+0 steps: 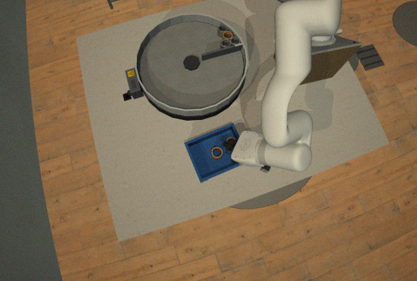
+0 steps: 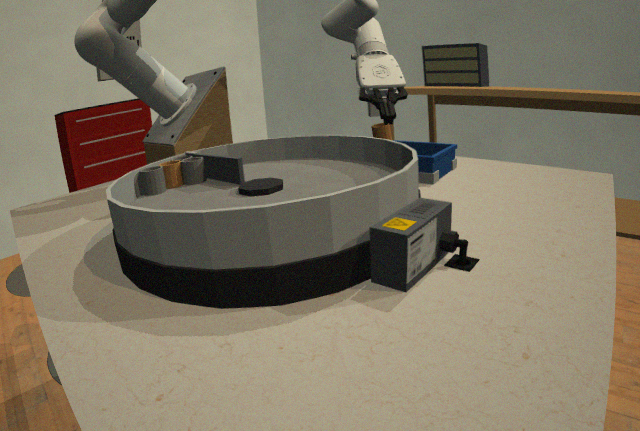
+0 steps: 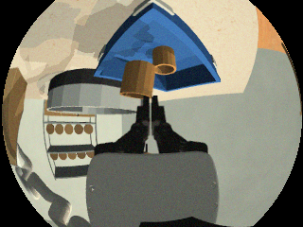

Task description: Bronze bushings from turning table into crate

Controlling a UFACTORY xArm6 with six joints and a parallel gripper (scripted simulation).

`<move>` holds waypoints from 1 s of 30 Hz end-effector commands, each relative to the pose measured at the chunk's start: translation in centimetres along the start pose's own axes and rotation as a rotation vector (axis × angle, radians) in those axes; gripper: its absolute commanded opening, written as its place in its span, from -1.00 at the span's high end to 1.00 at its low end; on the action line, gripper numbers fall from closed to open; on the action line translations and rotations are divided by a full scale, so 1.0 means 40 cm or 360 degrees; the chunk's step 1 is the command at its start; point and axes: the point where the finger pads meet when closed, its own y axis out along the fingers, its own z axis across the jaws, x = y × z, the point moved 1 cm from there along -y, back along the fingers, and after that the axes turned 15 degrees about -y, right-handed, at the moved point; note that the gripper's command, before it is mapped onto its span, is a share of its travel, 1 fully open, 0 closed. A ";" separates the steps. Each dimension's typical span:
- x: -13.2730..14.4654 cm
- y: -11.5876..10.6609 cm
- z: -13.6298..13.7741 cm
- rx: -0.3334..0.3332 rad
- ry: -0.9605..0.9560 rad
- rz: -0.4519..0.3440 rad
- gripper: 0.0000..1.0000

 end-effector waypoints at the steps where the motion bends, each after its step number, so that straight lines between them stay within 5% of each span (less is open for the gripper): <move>1: 0.003 -0.002 0.002 0.0003 0.0005 -0.0001 1.00; 30: -0.040 0.052 0.014 0.0003 0.0005 -0.0001 1.00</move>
